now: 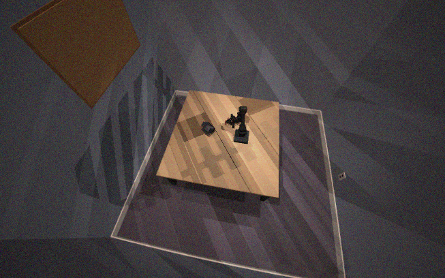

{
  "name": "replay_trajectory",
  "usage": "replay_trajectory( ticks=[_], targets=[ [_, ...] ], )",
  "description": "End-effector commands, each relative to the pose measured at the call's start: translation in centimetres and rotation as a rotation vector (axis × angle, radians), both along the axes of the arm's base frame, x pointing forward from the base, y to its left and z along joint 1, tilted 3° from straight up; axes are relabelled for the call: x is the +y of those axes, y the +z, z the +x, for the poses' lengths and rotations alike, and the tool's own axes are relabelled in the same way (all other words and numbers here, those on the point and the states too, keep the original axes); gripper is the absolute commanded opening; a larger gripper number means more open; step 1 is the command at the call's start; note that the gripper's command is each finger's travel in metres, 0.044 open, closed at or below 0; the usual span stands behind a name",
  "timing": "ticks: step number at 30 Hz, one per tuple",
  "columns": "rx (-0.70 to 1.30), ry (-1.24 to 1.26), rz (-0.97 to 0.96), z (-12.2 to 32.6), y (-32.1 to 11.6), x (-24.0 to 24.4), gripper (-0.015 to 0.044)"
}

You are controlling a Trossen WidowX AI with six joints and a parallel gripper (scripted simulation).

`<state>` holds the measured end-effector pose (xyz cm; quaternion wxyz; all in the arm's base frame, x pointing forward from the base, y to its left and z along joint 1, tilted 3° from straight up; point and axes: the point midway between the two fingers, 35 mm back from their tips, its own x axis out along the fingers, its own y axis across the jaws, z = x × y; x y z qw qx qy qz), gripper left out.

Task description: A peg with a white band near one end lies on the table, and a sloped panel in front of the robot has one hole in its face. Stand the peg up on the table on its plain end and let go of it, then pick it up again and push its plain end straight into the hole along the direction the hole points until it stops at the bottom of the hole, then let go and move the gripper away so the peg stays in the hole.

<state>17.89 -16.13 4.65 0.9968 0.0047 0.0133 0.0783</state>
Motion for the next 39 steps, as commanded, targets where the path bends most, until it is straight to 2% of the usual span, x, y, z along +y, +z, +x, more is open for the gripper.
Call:
replay_trajectory(
  ticks=[1, 22, 23, 26, 39],
  targets=[
    [0.0, 0.0, 0.0, -0.11, -0.11, 0.02, 0.0049],
    [-0.017, 0.002, 0.004, -0.16, -0.19, 0.12, 0.0049],
    [-0.018, 0.002, 0.005, -0.05, -0.08, 0.07, 0.0056],
    [-0.019, 0.002, 0.005, -0.05, -0.08, 0.08, 0.013],
    [-0.019, 0.002, 0.005, -0.05, -0.08, 0.08, 0.013]
  ],
)
